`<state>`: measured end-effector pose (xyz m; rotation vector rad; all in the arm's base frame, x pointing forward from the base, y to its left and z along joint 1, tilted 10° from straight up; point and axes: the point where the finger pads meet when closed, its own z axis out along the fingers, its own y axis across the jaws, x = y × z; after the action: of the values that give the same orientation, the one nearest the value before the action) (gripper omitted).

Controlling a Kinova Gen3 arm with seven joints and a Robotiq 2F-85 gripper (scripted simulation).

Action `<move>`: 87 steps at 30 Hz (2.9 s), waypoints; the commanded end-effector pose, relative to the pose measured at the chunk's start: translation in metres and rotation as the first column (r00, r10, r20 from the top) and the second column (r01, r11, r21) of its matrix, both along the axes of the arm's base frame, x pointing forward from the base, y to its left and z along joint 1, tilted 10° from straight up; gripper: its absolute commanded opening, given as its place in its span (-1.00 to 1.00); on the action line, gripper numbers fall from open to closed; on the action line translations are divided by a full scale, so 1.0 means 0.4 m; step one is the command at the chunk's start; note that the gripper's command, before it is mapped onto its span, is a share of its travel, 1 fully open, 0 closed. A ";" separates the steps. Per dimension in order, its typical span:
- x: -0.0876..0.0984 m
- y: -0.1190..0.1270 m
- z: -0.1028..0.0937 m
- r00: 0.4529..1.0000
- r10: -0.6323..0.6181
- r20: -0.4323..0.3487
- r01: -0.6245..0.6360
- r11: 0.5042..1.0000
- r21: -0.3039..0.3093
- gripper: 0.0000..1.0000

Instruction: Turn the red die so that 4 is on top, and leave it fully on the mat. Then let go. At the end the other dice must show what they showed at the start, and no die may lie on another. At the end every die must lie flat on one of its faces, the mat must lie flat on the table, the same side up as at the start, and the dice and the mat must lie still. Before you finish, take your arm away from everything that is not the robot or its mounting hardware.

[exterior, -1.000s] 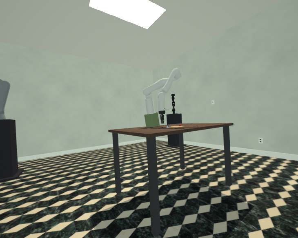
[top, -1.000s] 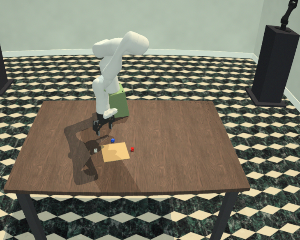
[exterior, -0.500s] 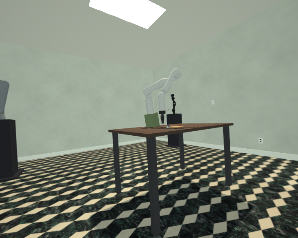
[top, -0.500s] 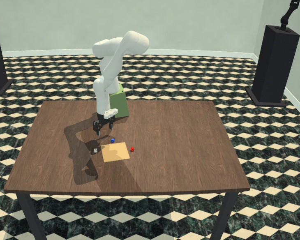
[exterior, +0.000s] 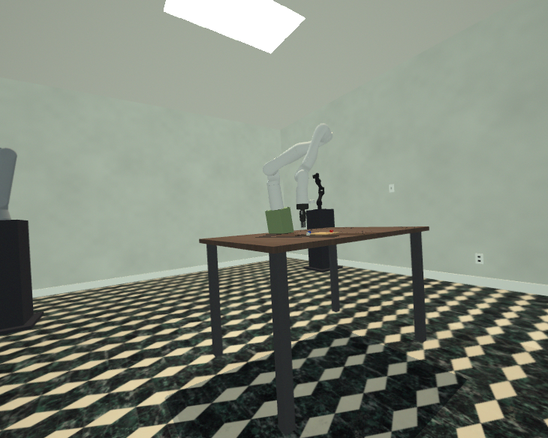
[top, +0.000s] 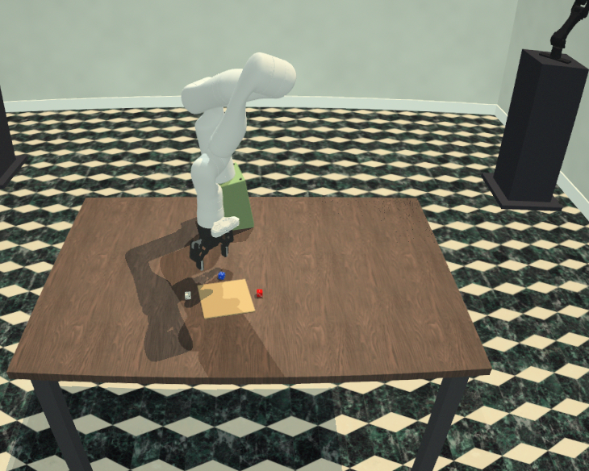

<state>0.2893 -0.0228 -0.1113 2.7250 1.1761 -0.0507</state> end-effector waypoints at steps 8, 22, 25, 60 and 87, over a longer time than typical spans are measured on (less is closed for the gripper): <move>0.050 0.068 -0.003 1.000 0.012 0.010 -0.012 1.000 0.009 1.00; 0.107 0.154 -0.015 1.000 0.012 0.010 -0.012 1.000 0.009 1.00; 0.119 0.172 -0.017 1.000 0.012 0.010 -0.012 1.000 0.009 1.00; 0.153 0.223 -0.024 1.000 0.012 0.011 -0.013 1.000 0.009 1.00; 0.153 0.223 -0.024 1.000 0.012 0.011 -0.013 1.000 0.009 1.00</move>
<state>0.3501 0.0661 -0.1212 2.7219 1.1930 -0.0315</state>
